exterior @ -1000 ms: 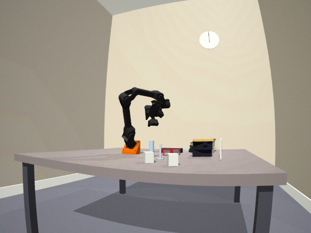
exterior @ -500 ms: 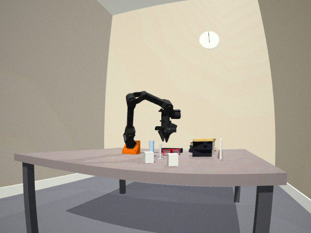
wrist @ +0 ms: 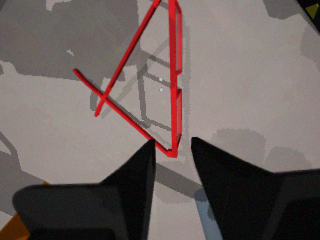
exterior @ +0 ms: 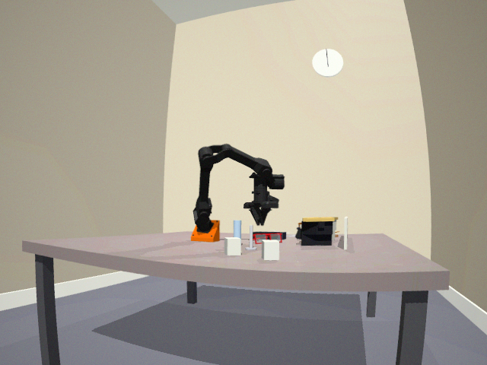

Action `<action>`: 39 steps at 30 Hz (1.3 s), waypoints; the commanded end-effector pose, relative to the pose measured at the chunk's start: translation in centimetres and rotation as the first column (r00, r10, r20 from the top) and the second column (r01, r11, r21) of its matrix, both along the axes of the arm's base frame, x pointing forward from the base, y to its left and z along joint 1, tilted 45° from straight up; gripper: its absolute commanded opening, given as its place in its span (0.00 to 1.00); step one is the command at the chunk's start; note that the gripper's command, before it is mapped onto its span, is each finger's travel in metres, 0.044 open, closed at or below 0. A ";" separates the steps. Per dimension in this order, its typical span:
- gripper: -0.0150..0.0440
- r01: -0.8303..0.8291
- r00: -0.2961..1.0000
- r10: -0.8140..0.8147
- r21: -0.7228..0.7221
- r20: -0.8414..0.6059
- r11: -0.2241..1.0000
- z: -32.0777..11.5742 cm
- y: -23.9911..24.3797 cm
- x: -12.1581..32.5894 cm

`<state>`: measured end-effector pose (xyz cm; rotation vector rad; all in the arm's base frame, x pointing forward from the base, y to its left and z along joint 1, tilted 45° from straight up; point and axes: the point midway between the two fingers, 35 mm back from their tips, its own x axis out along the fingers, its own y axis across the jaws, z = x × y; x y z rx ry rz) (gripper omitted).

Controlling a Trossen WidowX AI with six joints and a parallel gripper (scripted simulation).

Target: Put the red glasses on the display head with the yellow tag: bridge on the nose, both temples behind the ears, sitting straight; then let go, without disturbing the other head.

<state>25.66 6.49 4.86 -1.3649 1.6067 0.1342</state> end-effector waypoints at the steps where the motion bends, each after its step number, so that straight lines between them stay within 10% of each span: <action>1: 0.46 -0.006 1.000 0.006 -0.005 -0.003 1.000 0.0 -0.1 0.0; 39: 0.46 -0.007 1.000 0.007 -0.006 -0.002 1.000 -3.4 -4.1 1.1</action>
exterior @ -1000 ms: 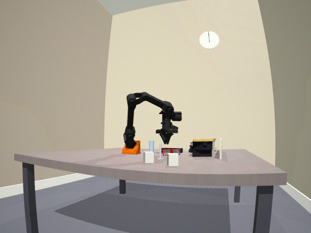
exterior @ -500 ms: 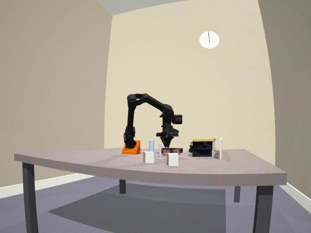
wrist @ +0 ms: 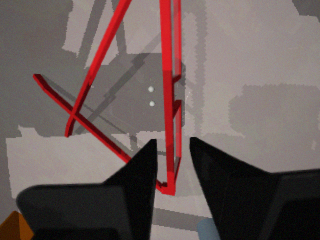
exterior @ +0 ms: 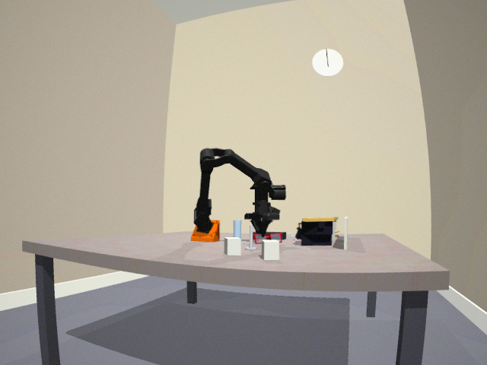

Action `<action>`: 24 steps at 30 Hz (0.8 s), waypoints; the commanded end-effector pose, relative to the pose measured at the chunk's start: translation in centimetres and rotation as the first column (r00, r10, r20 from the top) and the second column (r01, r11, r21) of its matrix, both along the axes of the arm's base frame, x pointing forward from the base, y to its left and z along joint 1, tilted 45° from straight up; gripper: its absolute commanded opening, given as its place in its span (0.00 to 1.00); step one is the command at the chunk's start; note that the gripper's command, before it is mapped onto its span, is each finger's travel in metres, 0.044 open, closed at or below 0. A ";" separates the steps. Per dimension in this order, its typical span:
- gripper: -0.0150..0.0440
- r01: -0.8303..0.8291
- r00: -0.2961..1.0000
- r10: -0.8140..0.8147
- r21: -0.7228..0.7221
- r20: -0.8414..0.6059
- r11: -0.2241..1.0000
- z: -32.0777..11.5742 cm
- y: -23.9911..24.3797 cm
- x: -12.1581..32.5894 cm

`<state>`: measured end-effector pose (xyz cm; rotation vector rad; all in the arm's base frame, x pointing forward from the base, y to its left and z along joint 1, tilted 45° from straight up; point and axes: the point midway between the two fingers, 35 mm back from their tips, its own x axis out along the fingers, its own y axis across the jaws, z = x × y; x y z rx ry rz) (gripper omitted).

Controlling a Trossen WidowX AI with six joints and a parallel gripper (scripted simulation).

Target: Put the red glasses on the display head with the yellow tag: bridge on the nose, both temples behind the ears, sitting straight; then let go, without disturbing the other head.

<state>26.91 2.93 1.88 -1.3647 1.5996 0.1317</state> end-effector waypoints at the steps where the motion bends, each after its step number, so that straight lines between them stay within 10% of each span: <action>1: 0.46 -0.005 1.000 0.004 -0.007 -0.008 1.000 -0.5 -0.7 -0.1; 24: 0.39 -0.007 1.000 0.007 -0.006 -0.006 1.000 -0.9 -0.9 -0.2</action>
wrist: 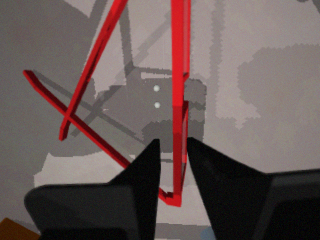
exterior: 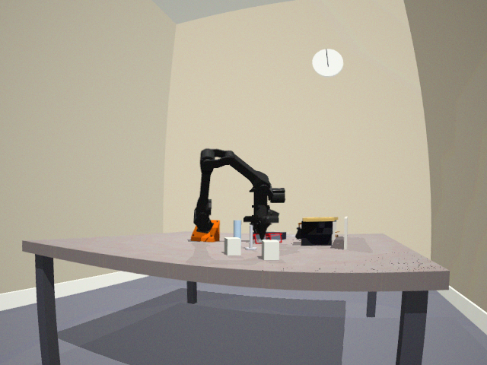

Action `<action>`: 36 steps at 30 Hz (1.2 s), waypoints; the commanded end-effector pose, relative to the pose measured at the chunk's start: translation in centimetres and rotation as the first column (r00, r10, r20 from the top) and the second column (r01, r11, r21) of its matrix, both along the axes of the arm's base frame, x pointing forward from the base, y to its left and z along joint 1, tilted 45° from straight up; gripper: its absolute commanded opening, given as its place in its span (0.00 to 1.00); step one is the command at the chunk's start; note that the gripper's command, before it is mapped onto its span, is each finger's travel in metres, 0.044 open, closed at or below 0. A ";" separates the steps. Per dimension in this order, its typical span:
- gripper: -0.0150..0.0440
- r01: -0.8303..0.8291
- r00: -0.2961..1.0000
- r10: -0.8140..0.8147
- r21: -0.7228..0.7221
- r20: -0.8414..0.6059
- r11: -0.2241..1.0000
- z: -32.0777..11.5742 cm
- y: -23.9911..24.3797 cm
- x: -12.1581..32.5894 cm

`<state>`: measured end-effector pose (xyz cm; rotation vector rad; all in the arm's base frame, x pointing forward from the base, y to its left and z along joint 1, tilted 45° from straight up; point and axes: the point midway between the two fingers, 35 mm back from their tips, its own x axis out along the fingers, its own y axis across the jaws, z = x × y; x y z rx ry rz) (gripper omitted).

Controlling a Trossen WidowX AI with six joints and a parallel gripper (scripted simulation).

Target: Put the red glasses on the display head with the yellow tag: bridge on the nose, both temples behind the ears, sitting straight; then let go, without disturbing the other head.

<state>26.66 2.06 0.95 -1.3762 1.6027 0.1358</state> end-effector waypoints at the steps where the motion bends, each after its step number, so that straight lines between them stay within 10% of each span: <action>1: 0.38 0.000 1.000 0.000 0.001 0.001 1.000 0.0 0.0 0.0; 36: 0.25 0.001 1.000 -0.001 0.005 -0.003 1.000 6.0 6.4 -0.6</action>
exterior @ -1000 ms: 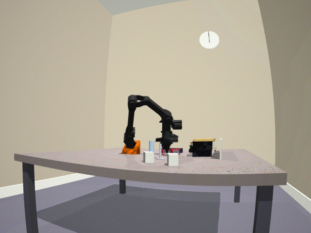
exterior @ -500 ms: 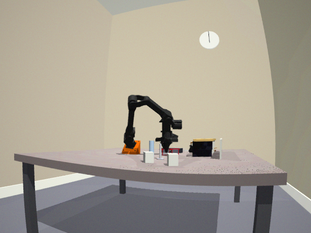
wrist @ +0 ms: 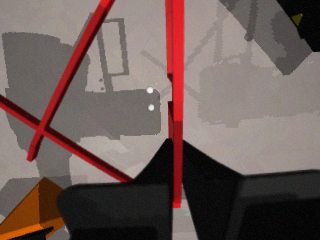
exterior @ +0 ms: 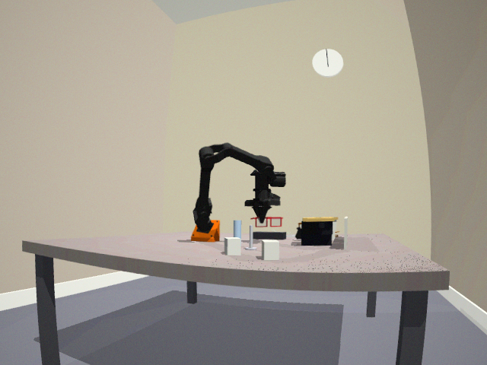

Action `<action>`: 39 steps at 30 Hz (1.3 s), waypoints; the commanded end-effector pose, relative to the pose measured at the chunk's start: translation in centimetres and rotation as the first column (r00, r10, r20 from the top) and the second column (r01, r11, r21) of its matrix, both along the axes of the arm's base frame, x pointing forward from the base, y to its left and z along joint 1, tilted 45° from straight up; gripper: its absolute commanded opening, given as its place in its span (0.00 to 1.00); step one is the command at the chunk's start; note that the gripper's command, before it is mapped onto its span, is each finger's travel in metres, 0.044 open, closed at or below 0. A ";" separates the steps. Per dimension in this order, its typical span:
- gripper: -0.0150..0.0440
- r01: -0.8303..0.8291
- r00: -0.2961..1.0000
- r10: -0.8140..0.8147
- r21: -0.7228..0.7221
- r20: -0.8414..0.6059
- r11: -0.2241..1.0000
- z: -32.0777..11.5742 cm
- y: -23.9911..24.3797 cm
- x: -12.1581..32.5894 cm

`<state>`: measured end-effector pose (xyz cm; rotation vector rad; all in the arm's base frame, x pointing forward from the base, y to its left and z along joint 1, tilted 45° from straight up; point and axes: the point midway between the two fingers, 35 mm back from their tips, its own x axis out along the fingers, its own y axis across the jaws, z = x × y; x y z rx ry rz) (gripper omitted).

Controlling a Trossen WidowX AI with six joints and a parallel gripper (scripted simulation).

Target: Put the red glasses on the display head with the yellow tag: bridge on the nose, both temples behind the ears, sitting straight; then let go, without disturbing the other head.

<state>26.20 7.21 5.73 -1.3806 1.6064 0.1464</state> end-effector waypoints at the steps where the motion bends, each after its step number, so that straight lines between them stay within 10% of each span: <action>1: 0.25 0.007 1.000 -0.007 0.003 0.006 1.000 1.6 1.5 -0.2; 39: 0.25 0.489 0.689 -0.555 0.267 0.466 0.831 16.9 -12.4 1.5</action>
